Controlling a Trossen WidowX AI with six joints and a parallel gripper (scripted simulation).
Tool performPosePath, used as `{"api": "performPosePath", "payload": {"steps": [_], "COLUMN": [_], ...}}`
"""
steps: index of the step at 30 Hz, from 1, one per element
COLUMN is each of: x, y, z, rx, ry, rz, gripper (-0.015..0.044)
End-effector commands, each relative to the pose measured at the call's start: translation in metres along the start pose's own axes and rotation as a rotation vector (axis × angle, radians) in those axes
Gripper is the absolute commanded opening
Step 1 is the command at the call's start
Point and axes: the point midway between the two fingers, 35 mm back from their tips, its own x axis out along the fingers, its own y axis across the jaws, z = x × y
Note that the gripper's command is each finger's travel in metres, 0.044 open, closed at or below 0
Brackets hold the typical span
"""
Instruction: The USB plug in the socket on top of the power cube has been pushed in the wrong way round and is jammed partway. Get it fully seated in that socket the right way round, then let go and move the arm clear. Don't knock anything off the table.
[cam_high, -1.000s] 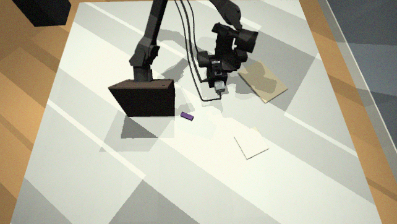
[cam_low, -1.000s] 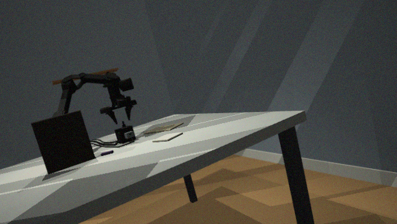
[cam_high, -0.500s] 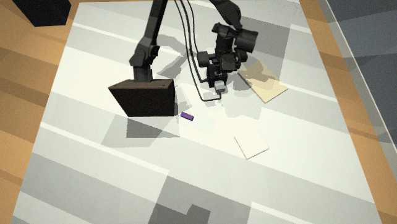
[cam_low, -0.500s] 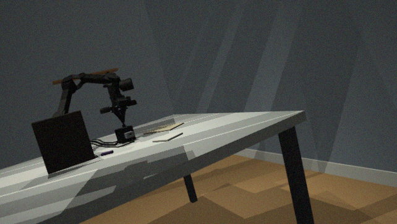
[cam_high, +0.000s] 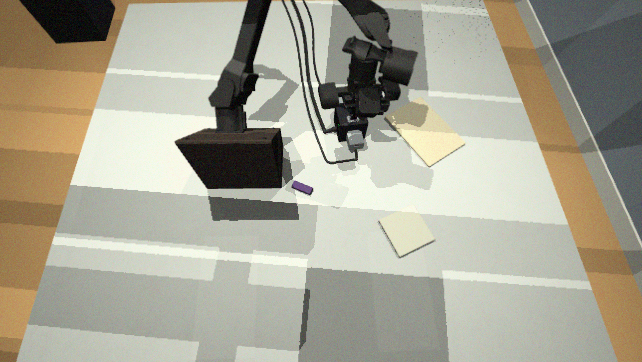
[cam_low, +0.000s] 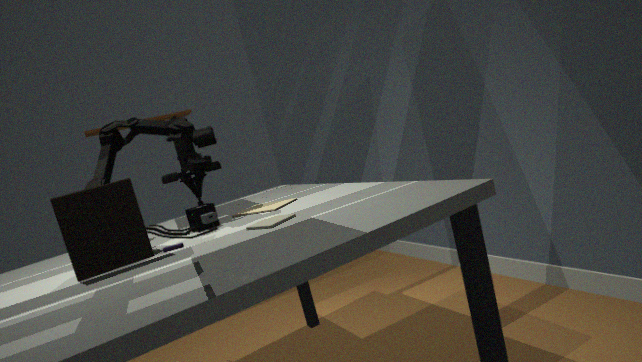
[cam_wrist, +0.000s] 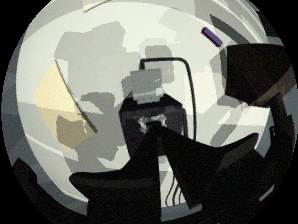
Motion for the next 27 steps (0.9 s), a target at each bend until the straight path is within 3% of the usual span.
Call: {"api": "performPosePath", "payload": {"steps": [1,27], "x": [-0.002,-0.019], "y": [0.0,0.0], "z": [0.0,0.0], "rx": [0.0,0.0], "ry": [0.0,-0.001], "rz": [0.0,0.0], "gripper": [0.0,0.0]}}
